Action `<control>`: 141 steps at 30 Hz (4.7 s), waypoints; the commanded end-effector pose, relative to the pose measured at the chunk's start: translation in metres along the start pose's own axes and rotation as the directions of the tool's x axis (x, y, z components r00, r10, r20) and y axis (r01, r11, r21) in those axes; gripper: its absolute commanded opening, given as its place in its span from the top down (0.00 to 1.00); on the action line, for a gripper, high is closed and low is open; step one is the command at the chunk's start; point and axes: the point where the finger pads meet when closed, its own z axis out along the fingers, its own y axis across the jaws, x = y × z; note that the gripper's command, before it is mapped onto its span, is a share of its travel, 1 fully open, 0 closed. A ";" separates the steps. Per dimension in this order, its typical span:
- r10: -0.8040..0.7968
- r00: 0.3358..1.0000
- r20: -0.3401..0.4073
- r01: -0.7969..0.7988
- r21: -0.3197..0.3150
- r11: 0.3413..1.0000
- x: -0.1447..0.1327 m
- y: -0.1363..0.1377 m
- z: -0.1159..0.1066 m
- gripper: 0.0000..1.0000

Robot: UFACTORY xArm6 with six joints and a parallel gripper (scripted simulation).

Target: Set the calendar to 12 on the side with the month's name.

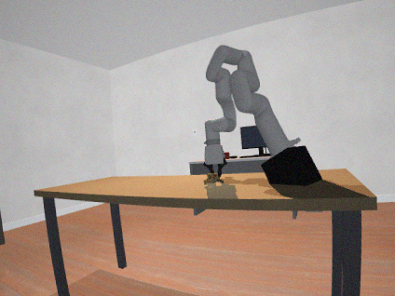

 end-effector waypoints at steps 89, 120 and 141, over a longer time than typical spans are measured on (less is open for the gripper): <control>0.002 1.000 -0.001 -0.002 0.002 1.000 -0.122 -0.001 -0.073 0.73; 0.002 1.000 -0.001 -0.002 0.002 1.000 -0.123 -0.001 -0.045 0.73; 0.002 1.000 -0.001 -0.002 0.002 1.000 -0.123 -0.001 -0.045 0.73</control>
